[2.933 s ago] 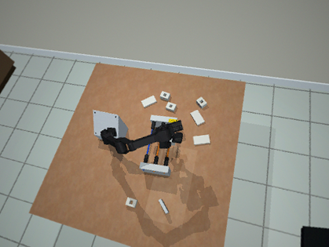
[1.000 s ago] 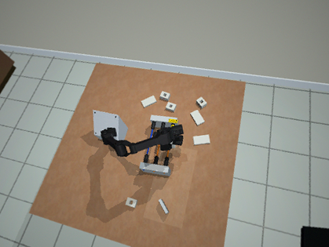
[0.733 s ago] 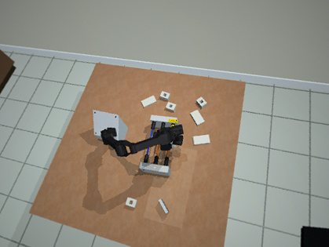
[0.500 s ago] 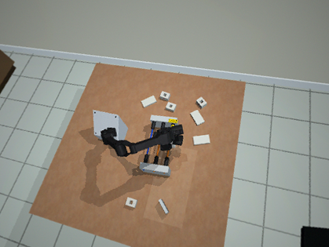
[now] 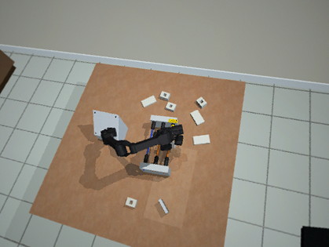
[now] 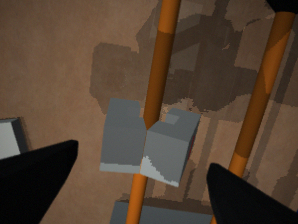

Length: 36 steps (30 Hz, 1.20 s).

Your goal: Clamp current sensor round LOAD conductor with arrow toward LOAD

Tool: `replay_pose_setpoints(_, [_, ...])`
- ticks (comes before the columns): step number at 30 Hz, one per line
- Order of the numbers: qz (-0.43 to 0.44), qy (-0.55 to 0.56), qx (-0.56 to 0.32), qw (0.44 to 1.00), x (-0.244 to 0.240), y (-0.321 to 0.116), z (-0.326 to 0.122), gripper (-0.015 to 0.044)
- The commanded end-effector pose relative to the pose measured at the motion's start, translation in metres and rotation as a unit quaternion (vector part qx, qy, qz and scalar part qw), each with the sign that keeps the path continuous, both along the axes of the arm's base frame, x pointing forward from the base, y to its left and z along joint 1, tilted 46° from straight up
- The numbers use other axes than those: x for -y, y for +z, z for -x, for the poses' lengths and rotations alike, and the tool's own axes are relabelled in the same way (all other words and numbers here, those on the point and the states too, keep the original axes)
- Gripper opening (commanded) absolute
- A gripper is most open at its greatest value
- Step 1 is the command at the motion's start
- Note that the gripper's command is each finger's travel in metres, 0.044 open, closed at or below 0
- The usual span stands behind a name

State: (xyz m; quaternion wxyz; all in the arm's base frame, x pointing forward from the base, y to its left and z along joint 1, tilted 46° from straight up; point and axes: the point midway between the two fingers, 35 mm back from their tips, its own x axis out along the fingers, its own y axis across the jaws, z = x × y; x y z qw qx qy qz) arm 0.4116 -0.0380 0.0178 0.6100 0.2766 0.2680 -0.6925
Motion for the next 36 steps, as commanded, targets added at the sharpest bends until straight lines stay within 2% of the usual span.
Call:
replay_pose_setpoints(1, [0.000,0.000,0.000,1.000,0.000,0.000,0.000,0.0440])
replay_pose_setpoints(8, [0.000,-0.003,-0.003,1.000,0.002,-0.002,0.000,0.0440])
replay_pose_setpoints(12, [0.001,-0.031,-0.034,0.999,0.024,-0.023,0.002,0.0440])
replay_pose_setpoints(36, [0.002,-0.031,-0.034,0.999,0.044,-0.043,0.007,0.0440])
